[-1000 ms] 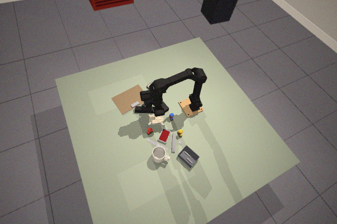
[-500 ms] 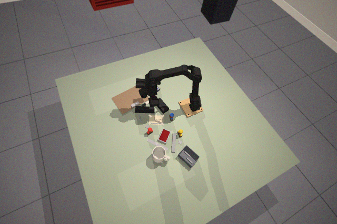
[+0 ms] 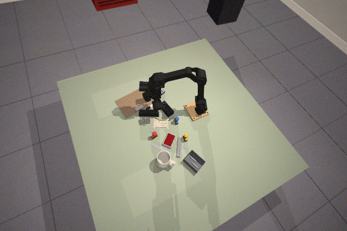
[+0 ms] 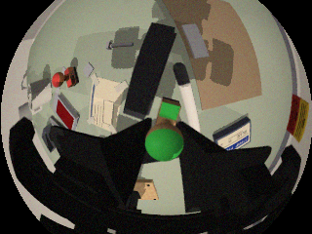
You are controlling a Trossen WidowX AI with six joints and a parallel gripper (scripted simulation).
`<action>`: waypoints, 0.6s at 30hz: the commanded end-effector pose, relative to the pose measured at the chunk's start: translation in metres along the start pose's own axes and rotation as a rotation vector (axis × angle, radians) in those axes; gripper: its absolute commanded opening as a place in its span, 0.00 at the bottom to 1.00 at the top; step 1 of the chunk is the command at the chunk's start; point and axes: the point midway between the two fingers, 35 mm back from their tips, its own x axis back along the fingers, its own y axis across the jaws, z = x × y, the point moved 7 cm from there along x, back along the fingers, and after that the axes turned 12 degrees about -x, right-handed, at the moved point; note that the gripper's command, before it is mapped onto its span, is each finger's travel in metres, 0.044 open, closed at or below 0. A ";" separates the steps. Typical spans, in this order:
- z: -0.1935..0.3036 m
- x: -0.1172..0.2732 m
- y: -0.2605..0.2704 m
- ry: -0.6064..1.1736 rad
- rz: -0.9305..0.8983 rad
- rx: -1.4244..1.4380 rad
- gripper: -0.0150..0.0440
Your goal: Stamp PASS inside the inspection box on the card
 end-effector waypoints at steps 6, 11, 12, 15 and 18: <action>0.000 -0.016 -0.001 0.004 0.003 0.004 0.25; 0.000 -0.025 -0.002 0.004 0.003 0.004 0.25; 0.000 -0.026 -0.002 0.004 0.003 0.004 0.25; 0.001 -0.031 -0.002 0.004 0.003 0.004 0.25; 0.001 -0.036 -0.002 0.004 0.003 0.004 0.25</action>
